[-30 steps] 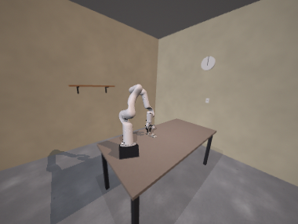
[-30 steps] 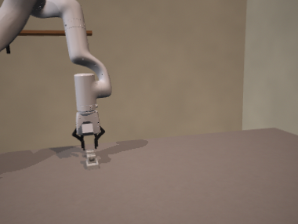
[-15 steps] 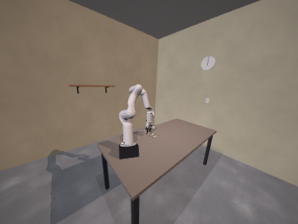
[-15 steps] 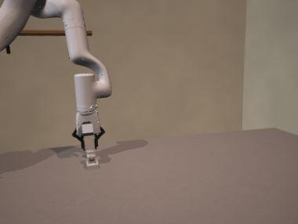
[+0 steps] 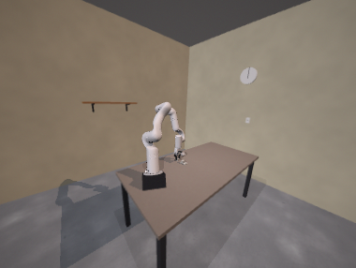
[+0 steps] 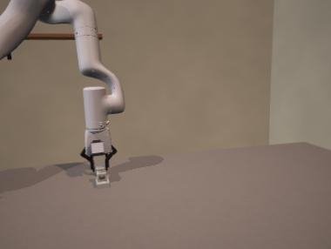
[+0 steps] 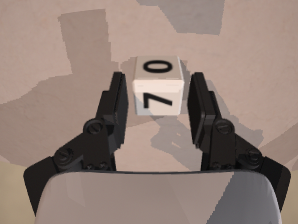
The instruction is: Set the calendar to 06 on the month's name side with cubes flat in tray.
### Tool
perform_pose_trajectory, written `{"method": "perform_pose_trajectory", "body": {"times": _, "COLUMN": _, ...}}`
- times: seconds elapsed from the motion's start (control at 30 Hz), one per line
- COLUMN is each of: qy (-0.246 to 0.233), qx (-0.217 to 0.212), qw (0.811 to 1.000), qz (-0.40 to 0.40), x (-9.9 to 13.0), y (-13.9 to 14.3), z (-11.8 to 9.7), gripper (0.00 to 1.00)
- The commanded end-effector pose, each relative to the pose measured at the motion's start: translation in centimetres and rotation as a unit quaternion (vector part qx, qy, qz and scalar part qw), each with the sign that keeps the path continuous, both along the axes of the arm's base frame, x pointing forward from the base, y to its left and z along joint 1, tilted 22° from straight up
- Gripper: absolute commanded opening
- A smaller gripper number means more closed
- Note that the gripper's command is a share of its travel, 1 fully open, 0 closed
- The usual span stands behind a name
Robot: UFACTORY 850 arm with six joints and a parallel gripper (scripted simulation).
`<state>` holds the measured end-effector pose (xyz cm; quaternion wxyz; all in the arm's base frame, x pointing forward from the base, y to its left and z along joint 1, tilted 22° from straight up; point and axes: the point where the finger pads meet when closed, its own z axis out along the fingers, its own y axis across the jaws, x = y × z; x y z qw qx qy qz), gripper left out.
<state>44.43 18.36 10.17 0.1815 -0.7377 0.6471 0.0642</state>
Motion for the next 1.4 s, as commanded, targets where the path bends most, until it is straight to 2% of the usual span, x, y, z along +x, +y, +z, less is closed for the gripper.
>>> {"method": "perform_pose_trajectory", "body": {"times": 0.0, "qy": -0.002, "qx": 0.001, "qw": 1.000, "qz": 0.000, "x": 0.14, "y": 0.14, "z": -0.28, "gripper": 0.49}}
{"method": "perform_pose_trajectory", "body": {"times": 1.37, "qy": -0.002, "qx": 0.001, "qw": 1.000, "qz": 0.000, "x": 0.21, "y": 0.31, "z": -0.71, "gripper": 0.49}}
